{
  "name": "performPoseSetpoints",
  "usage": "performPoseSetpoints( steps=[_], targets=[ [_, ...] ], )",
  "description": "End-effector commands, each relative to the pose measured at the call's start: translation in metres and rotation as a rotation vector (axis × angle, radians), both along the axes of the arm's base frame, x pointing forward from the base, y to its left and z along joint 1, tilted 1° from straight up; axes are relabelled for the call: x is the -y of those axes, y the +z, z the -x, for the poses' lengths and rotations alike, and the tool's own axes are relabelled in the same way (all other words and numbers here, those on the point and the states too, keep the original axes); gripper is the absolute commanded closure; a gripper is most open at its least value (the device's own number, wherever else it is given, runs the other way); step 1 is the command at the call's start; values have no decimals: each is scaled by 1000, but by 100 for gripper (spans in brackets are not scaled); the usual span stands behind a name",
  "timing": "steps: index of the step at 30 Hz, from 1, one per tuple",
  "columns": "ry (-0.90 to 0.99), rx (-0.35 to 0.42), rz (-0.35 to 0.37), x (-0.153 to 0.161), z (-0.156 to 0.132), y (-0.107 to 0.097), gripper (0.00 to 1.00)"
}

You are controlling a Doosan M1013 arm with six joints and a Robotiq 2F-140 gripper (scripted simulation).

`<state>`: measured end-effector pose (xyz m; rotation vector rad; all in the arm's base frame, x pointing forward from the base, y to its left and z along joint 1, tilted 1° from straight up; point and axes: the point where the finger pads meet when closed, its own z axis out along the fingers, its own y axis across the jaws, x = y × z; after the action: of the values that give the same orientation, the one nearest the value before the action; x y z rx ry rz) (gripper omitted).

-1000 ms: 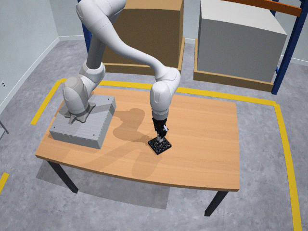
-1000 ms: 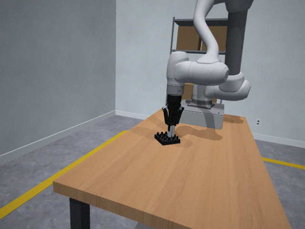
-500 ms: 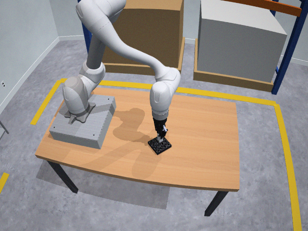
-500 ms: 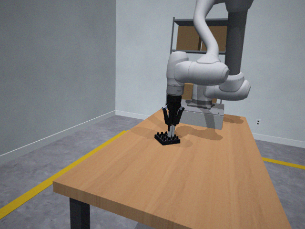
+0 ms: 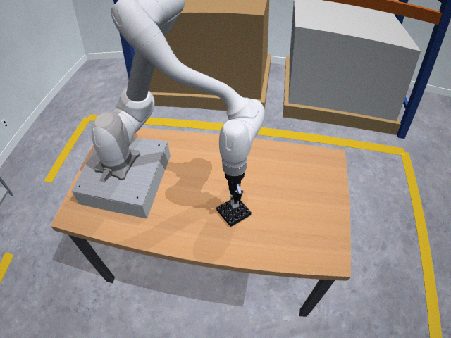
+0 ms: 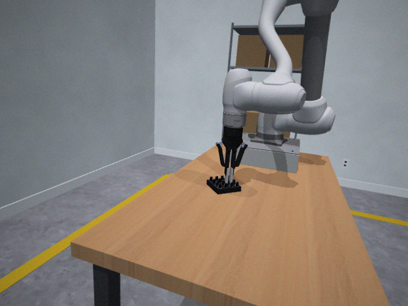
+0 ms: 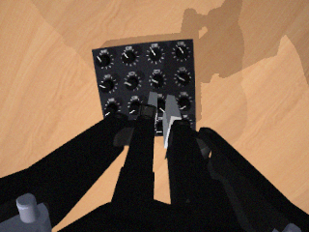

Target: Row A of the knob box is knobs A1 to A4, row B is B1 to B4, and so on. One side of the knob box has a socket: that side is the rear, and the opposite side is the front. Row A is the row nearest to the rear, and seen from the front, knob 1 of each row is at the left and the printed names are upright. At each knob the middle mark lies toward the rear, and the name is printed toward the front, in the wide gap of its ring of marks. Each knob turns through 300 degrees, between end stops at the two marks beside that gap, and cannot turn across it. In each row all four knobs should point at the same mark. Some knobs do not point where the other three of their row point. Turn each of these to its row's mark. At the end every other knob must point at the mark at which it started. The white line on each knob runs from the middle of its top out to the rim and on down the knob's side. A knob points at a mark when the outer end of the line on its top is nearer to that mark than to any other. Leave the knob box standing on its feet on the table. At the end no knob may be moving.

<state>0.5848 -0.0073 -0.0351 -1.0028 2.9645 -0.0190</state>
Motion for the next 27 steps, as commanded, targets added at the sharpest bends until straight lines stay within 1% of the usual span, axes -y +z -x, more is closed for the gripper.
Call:
performPoseSetpoints(
  steps=[1,14,16,27],
  targets=[
    [-52,0,2,0,0,0,95],
    [-371,3,-3,0,0,0,95],
    [-371,3,-3,0,0,0,95],
    [-666,6,-7,0,0,0,95]
  ],
)
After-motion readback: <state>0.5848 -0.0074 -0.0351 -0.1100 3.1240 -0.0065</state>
